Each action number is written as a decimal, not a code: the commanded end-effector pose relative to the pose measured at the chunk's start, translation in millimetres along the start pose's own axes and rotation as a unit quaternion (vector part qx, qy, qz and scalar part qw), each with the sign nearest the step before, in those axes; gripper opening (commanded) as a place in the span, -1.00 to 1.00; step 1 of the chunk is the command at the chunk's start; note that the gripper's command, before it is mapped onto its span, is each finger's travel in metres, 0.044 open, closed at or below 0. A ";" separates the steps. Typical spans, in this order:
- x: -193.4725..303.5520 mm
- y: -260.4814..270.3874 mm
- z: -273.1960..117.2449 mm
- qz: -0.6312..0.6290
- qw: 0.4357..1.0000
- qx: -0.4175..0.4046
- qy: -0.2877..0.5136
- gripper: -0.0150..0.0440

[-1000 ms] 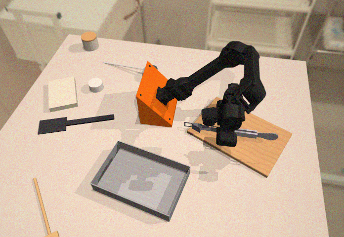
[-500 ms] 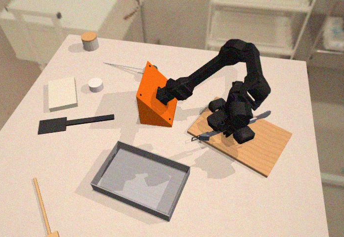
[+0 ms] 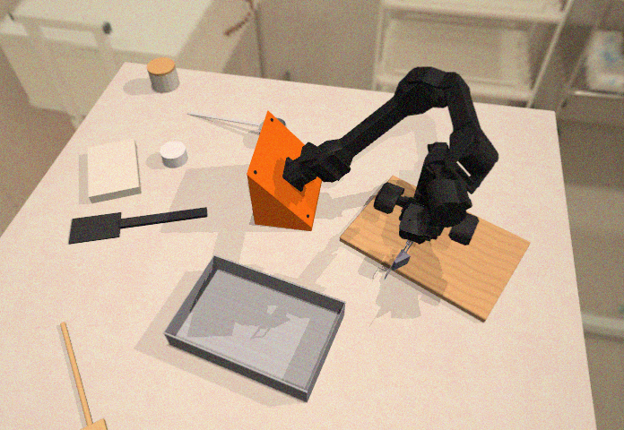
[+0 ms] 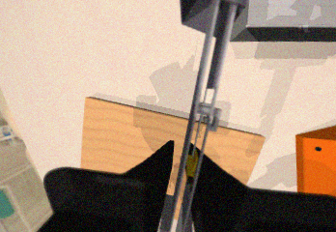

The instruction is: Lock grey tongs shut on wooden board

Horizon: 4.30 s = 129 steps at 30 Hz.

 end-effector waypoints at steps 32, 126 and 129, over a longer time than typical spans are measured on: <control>46.8 2.2 -6.6 -0.638 0.770 0.001 -0.007 -1.00; 134.9 -53.4 -37.1 -0.938 -0.306 0.101 -0.124 -1.00; 138.4 -58.2 -36.5 -0.936 -0.303 0.116 -0.138 -1.00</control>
Point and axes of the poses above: the point midway between the two fingers, 35 mm back from their tips, its own z axis out along the fingers, its own y axis across the jaws, x = y × z, the point moved 9 cm from there along -z, back along the fingers, and after that the axes turned 12 degrees about z, right-handed, at the moved point
